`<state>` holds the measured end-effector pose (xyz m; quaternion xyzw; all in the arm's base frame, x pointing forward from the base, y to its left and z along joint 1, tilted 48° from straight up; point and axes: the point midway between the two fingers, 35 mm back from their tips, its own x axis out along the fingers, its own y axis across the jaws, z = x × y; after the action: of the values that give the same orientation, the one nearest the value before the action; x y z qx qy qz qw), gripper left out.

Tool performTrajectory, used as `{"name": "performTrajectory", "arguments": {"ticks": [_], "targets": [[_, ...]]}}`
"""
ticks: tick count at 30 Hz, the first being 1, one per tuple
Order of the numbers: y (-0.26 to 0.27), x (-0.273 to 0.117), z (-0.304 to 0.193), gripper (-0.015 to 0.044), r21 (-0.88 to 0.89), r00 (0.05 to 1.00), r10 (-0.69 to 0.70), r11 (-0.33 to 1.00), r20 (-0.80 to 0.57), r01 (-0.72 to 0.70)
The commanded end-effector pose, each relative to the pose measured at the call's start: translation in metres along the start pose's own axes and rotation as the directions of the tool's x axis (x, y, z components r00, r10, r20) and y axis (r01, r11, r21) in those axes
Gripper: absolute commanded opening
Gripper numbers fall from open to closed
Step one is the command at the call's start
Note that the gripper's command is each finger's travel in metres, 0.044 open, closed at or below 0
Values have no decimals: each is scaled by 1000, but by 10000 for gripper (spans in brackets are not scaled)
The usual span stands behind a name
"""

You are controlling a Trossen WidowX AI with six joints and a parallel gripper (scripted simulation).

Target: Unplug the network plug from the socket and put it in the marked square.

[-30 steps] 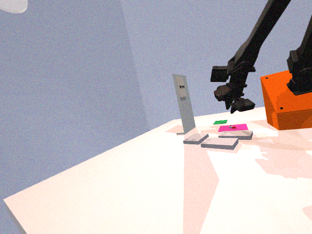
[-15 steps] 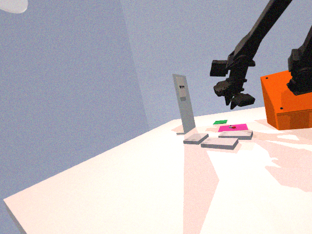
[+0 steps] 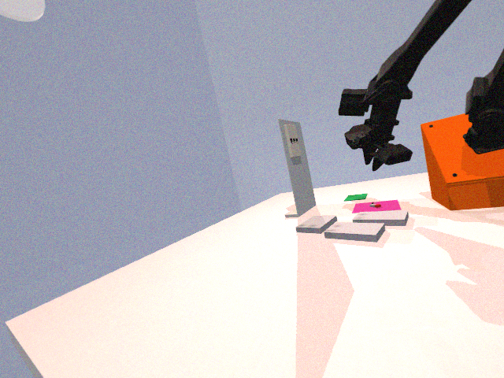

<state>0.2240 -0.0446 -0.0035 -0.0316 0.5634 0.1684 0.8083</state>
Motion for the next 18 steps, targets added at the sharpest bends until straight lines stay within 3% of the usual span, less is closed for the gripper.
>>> {"name": "performTrajectory", "arguments": {"ticks": [1,18], "targets": [[-9,-9,2,156,-1,1000,-2,1000,2,2],[-47,-62,2,156,-5,1000,-3,1000,2,3]]}}
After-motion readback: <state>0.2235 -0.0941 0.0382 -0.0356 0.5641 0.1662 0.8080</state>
